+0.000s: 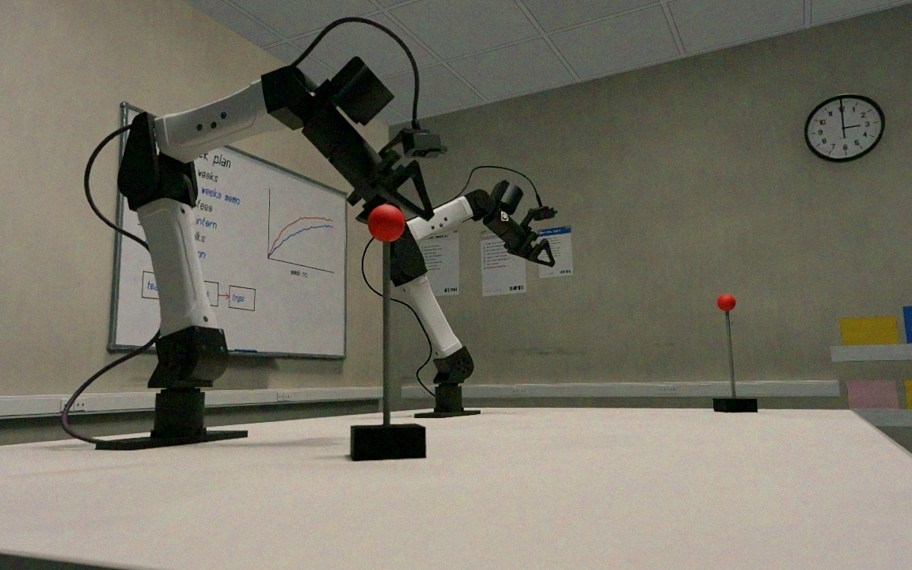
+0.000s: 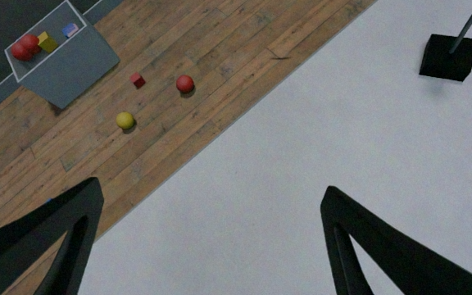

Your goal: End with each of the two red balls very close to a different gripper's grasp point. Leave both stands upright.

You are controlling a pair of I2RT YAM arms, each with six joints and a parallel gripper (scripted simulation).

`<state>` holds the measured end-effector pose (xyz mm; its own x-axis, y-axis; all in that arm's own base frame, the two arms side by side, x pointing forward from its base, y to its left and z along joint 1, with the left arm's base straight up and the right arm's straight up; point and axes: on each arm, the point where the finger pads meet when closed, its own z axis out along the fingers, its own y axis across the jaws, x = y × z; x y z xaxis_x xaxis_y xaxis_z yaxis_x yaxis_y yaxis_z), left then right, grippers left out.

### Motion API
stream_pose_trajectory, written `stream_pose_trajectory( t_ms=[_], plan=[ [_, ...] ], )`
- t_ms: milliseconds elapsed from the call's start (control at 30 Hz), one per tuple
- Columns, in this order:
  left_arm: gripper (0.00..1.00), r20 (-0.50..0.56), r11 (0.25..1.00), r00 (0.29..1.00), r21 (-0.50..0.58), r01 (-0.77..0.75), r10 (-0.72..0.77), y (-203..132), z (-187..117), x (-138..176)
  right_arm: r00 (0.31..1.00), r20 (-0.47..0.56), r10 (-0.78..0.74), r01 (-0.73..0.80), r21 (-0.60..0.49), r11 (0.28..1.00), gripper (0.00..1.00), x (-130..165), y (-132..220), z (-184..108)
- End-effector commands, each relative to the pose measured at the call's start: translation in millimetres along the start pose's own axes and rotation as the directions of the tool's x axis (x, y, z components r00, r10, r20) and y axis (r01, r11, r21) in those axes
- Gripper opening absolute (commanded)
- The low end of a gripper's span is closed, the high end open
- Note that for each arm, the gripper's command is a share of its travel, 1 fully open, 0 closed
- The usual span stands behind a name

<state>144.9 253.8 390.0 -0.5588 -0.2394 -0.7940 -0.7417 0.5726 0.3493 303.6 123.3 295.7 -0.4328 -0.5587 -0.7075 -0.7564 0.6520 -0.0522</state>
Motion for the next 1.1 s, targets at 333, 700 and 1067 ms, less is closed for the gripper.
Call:
stream_pose_trajectory(
  t_ms=[333,700,1067],
  plan=[
    [1.0,0.013,1.0,1.0,-0.006,0.003,-0.003,1.6,-2.9,-2.9,1.0,0.012,-0.004,0.004,0.004,1.0,1.0,-3.2,0.0,-2.6],
    [1.0,0.028,0.999,0.999,-0.02,0.027,-0.027,1.7,2.7,-8.2,0.998,0.001,0.067,-0.067,0.053,0.996,1.0,0.9,-9.2,-8.4],
    [1.0,0.164,0.992,0.982,0.108,0.073,-0.09,-58.6,42.3,-64.4,0.846,0.036,0.532,-0.503,0.385,0.774,1.0,41.9,-94.4,-46.5]
  ],
)
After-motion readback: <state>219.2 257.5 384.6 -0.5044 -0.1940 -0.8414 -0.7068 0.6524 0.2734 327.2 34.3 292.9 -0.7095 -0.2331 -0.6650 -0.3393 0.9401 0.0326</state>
